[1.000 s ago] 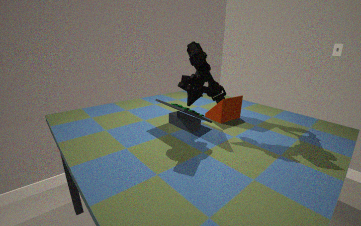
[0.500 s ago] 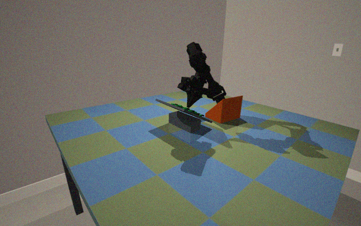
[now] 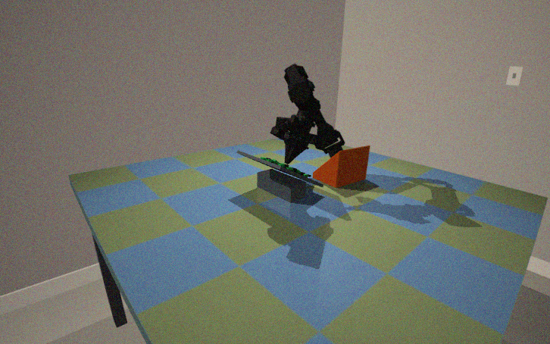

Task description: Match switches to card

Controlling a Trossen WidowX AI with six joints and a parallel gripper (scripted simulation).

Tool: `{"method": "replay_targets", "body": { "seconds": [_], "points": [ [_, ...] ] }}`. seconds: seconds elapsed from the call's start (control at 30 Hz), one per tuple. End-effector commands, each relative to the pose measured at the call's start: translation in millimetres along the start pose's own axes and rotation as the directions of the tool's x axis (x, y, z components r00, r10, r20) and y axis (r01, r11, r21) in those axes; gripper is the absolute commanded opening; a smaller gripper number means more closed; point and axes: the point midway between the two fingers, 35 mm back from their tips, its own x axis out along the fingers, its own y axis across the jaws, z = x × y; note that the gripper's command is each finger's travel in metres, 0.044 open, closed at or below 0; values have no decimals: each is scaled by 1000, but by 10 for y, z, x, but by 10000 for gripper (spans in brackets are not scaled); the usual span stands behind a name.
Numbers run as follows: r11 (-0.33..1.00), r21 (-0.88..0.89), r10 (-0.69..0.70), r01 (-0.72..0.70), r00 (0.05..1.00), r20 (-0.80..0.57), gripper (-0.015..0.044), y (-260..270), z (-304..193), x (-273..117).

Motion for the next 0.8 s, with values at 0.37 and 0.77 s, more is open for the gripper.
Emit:
{"method": "replay_targets", "body": {
  "seconds": [0.37, 0.77],
  "points": [
    [1000, -7, -5, 5, 1000, 0, 0, -7, -9, 25],
    [1000, -7, -6, 6, 1000, 0, 0, -7, -9, 41]
  ]
}}
